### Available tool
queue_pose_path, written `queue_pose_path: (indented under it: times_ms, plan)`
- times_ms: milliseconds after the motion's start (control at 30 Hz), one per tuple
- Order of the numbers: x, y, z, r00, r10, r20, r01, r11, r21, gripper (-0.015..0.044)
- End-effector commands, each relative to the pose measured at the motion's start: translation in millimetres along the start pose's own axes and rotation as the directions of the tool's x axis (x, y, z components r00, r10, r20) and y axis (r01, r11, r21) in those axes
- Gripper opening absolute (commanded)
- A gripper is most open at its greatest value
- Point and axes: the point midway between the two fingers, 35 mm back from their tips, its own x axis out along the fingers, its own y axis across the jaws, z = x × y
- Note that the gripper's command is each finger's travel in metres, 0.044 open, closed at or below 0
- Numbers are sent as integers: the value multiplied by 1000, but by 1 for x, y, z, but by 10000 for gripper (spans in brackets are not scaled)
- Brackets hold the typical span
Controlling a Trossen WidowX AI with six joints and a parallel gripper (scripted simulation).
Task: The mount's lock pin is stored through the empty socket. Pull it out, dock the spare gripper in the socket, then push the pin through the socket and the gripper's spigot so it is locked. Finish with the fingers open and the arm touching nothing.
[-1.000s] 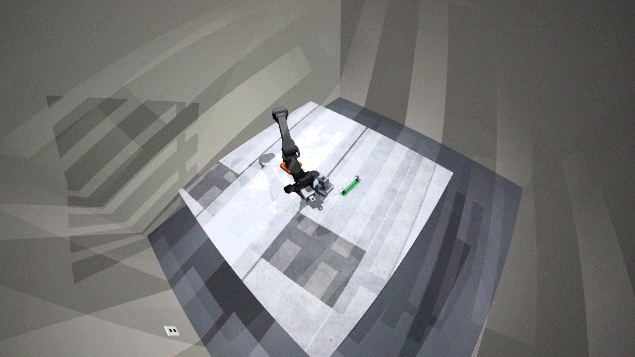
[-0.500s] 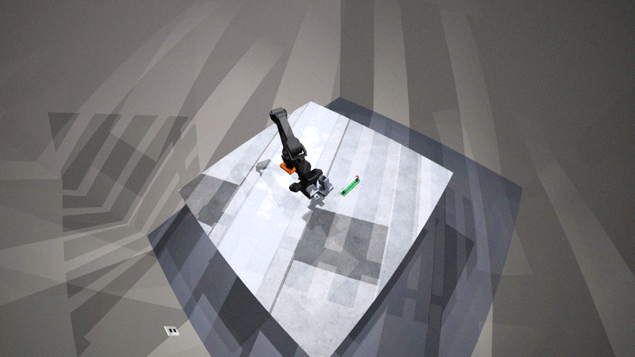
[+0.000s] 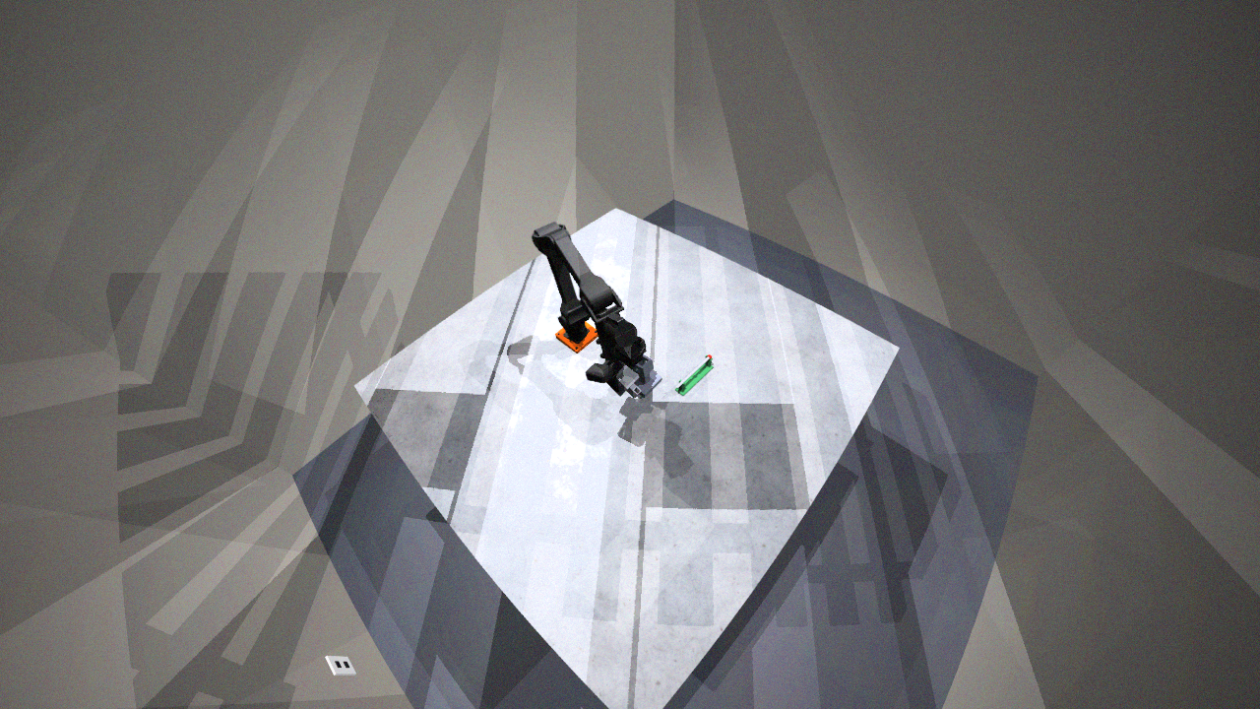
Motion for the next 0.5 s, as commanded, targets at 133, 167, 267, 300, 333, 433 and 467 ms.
queue_pose_path:
  times_ms: [133, 167, 267, 300, 333, 433, 467]
  plan:
    - [-8, 9, 6, 998, -27, -61, 19, 992, -126, 0]
    - [-9, 11, 6, 997, -31, -70, 20, 989, -145, 0]
    - [-13, 15, 7, 994, -43, -98, 23, 980, -200, 0]
    - [-14, 16, 8, 993, -48, -108, 23, 975, -219, 0]
    - [-14, 18, 8, 992, -53, -117, 24, 971, -238, 0]
    - [-18, 21, 8, 987, -69, -143, 24, 955, -295, 0]
    - [-19, 23, 9, 986, -75, -151, 24, 949, -314, 0]
